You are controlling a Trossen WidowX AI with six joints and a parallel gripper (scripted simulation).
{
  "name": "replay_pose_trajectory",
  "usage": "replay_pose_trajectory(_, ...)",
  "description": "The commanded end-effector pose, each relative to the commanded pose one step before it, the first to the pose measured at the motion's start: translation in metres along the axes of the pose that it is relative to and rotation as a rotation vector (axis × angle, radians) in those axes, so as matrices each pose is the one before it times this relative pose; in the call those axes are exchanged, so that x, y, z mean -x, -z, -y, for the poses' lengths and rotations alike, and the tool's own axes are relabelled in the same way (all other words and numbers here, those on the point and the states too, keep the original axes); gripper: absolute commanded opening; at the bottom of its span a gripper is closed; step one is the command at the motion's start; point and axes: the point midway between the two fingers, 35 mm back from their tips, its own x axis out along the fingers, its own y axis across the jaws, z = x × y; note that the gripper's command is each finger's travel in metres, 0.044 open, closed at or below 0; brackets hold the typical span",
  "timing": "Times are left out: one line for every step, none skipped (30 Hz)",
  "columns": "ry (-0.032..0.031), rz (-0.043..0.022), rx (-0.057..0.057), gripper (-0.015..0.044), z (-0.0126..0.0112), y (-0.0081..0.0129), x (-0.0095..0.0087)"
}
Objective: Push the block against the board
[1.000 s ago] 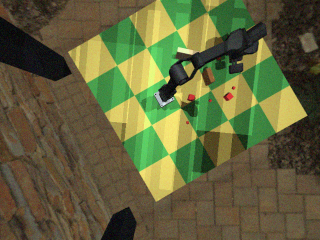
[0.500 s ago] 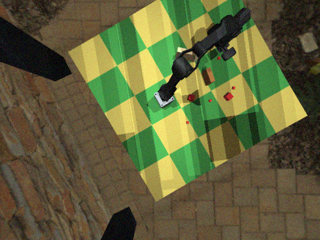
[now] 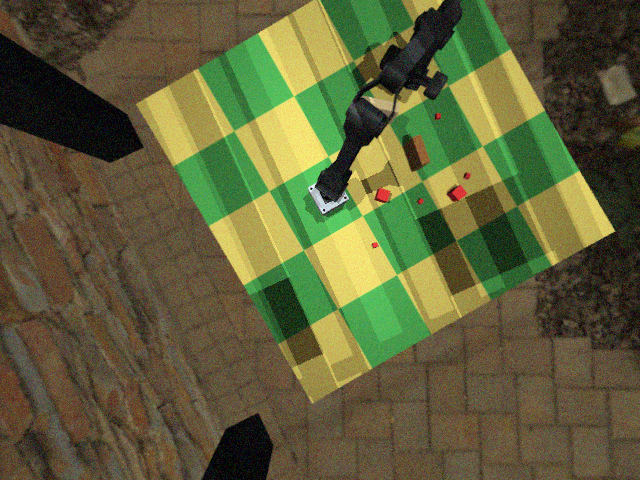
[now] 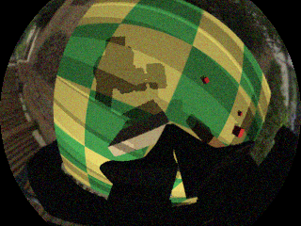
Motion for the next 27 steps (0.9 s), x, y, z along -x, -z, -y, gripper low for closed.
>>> replay_pose_trajectory(-0.03281, -0.05439, 0.1426, 0.0, -0.0293, 0.00461, -0.01057)
replay_pose_trajectory(-0.00666, -0.01211, 0.0318, 0.0, -0.00643, 0.00045, -0.00246)
replay_pose_trajectory(-0.00668, -0.01208, 0.0318, 0.0, -0.00641, 0.00033, -0.00247)
replay_pose_trajectory(-0.0067, -0.01205, 0.0318, 0.0, -0.00639, 0.00022, -0.00248)
replay_pose_trajectory(-0.00674, -0.01206, 0.0318, 0.0, -0.00639, 0.00011, -0.0025)
replay_pose_trajectory(-0.00676, -0.01204, 0.0318, 0.0, -0.00636, 0.0, -0.00251)
replay_pose_trajectory(-0.00561, -0.00993, 0.0262, 0.0, -0.00523, -0.0001, -0.00209)
replay_pose_trajectory(-0.00337, -0.00595, 0.0157, 0.0, -0.00313, -0.00011, -0.00126)
replay_pose_trajectory(-0.00113, -0.00198, 0.0052, 0.0, -0.00104, -0.00005, -0.00042)
replay_pose_trajectory(0.0, 0.0, 0.0, 0.0, 0.0, 0.0, 0.0)
replay_pose_trajectory(0.0, 0.0, 0.0, 0.0, 0.0, 0.0, 0.0)
replay_pose_trajectory(0.0, 0.0, 0.0, 0.0, 0.0, 0.0, 0.0)
replay_pose_trajectory(0.0, 0.0, 0.0, 0.0, 0.0, 0.0, 0.0)
replay_pose_trajectory(0.00009, 0.00007, 0.0, 0.0, 0.00007, -0.00021, -0.0028)
replay_pose_trajectory(0.00021, 0.00016, 0.0001, 0.0, 0.00017, -0.00046, -0.00839)
replay_pose_trajectory(0.00016, 0.00011, 0.0001, 0.0, 0.0001, -0.00026, -0.01396)
replay_pose_trajectory(-0.00011, -0.00012, 0.0, 0.0, -0.00012, 0.00037, -0.01391)
replay_pose_trajectory(-0.00032, -0.00026, -0.0002, 0.0, -0.00021, 0.00053, -0.00833)
replay_pose_trajectory(-0.00011, -0.0001, -0.0001, 0.0, -0.00008, 0.00023, -0.00277)
replay_pose_trajectory(0.0, 0.0, 0.0, 0.0, 0.0, 0.0, 0.0)
replay_pose_trajectory(0.0, 0.0, 0.0, 0.0, 0.0, 0.0, 0.0)
replay_pose_trajectory(0.0, 0.0, 0.0, 0.0, 0.0, 0.0, 0.0)
replay_pose_trajectory(0.0, 0.0, 0.0, 0.0, 0.0, 0.0, 0.0)
replay_pose_trajectory(0.0, -0.00002, 0.0, 0.0, 0.00002, 0.00025, 0.00002)
replay_pose_trajectory(0.0, -0.00005, 0.0, 0.0, 0.00004, 0.00048, 0.00003)
replay_pose_trajectory(0.00001, -0.00007, 0.0, 0.0, 0.00005, 0.00072, 0.00004)
replay_pose_trajectory(0.00001, -0.00009, 0.0, 0.0, 0.00007, 0.00096, 0.00006)
